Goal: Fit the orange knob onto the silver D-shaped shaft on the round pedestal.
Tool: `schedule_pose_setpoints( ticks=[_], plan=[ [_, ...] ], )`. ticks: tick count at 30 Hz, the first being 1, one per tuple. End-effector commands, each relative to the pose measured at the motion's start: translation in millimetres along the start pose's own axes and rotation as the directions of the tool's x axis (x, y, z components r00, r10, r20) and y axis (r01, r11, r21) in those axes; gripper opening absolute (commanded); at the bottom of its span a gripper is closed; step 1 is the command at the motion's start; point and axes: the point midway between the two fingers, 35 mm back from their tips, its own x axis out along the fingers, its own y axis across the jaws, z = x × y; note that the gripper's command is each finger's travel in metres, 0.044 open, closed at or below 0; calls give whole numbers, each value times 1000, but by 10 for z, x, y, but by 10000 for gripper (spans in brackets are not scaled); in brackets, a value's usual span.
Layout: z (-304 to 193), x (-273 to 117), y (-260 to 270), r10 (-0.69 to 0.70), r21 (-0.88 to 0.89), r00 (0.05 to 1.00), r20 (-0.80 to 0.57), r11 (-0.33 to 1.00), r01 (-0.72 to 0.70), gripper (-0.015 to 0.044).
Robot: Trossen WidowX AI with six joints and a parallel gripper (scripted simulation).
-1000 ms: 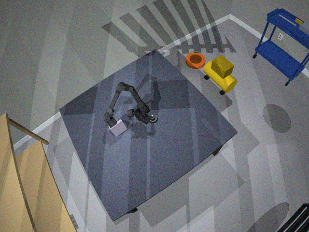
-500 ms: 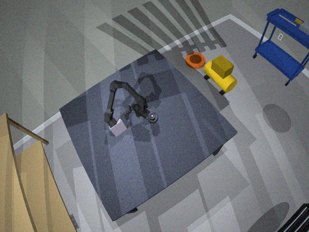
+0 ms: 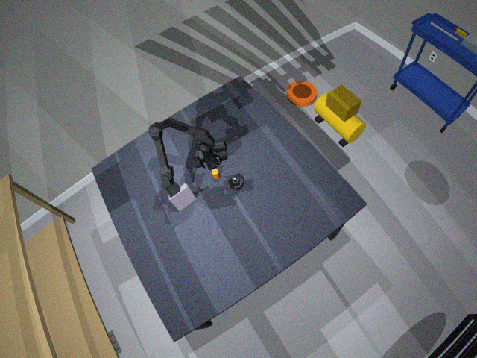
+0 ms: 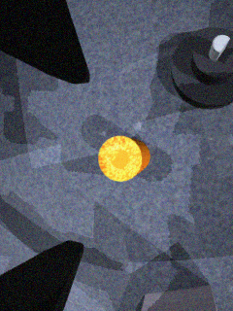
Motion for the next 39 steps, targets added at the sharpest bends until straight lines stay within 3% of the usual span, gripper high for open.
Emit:
schedule_pose_setpoints(
  ticks=[1, 6, 11, 16, 21, 25, 27, 33, 39],
  plan=[
    [1, -7, 0, 13, 15, 1000, 26, 1000, -14, 440],
    [1, -7, 0, 13, -49, 1000, 26, 999, -12, 440],
    [0, -6, 0, 13, -497, 1000, 26, 868, 2, 440],
    [0, -4, 0, 13, -846, 1000, 26, 532, 15, 440],
    [0, -3, 0, 13, -997, 1000, 26, 72, 25, 440],
    [0, -2, 0, 13, -949, 1000, 26, -313, 29, 440],
    [1, -1, 0, 13, -905, 1000, 26, -425, 30, 440],
    [1, 0, 0, 13, -695, 1000, 26, -718, 28, 440],
    [2, 2, -3, 13, -396, 1000, 26, -918, 23, 440]
  ],
)
